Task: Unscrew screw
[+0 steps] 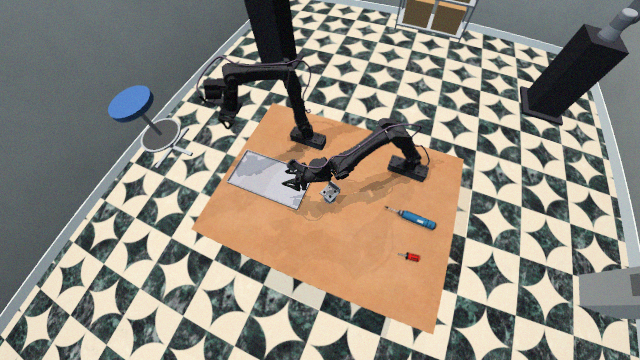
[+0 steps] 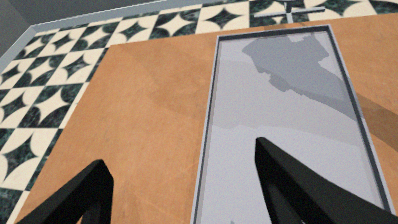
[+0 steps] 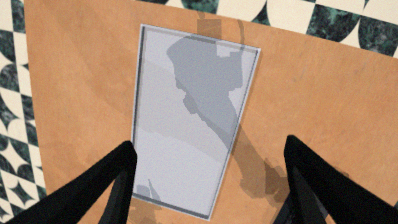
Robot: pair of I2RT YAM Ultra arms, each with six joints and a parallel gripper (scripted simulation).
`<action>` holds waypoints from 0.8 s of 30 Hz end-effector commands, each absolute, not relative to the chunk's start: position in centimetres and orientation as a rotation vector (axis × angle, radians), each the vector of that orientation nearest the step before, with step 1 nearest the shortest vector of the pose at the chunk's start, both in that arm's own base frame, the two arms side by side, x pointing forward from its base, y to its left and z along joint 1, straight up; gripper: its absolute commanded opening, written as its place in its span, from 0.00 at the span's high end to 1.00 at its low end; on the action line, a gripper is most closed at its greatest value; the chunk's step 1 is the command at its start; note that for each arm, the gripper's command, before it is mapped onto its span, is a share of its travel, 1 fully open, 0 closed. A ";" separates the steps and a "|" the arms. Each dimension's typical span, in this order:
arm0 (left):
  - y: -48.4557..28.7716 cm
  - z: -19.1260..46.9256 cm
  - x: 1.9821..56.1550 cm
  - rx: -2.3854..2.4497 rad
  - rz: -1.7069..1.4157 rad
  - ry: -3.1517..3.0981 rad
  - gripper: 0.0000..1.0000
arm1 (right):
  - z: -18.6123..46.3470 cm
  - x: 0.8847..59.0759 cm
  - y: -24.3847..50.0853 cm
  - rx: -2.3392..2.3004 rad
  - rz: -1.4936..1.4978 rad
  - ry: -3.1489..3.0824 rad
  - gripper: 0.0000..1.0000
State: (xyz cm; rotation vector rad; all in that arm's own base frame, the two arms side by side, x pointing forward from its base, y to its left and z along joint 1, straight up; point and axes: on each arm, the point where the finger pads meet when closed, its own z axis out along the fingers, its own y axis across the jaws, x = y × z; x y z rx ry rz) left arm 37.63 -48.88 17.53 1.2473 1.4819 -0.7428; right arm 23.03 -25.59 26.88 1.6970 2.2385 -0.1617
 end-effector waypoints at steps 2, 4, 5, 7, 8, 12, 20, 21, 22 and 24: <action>-53.9 21.5 33.3 1.331 -0.768 1.217 0.35 | 28.3 22.9 -25.8 1.680 -0.187 2.199 0.14; -55.4 22.1 31.7 1.361 -0.773 1.145 0.35 | 28.3 22.9 -25.8 1.680 -0.187 2.199 0.14; -56.2 22.4 30.9 1.377 -0.775 1.106 0.35 | 28.3 22.9 -25.8 1.680 -0.187 2.199 0.14; -57.0 22.8 29.9 1.404 -0.779 1.026 0.35 | 28.3 22.9 -25.8 1.680 -0.187 2.199 0.14; -56.6 23.0 30.5 1.406 -0.767 0.986 0.35 | 28.3 22.9 -25.8 1.680 -0.187 2.199 0.14; -56.9 23.3 29.8 1.409 -0.762 0.943 0.35 | 28.3 22.9 -25.8 1.680 -0.187 2.199 0.14; -61.5 25.4 20.8 1.456 -0.776 0.656 0.35 | 28.3 22.9 -25.8 1.680 -0.187 2.199 0.14; -62.0 25.7 19.8 1.460 -0.777 0.618 0.35 | 28.3 22.9 -25.8 1.680 -0.187 2.199 0.14; -62.5 26.0 18.8 1.465 -0.778 0.578 0.35 | 28.3 22.9 -25.8 1.680 -0.187 2.199 0.14; -63.0 26.4 17.6 1.468 -0.778 0.495 0.35 | 28.3 22.9 -25.8 1.680 -0.187 2.199 0.14</action>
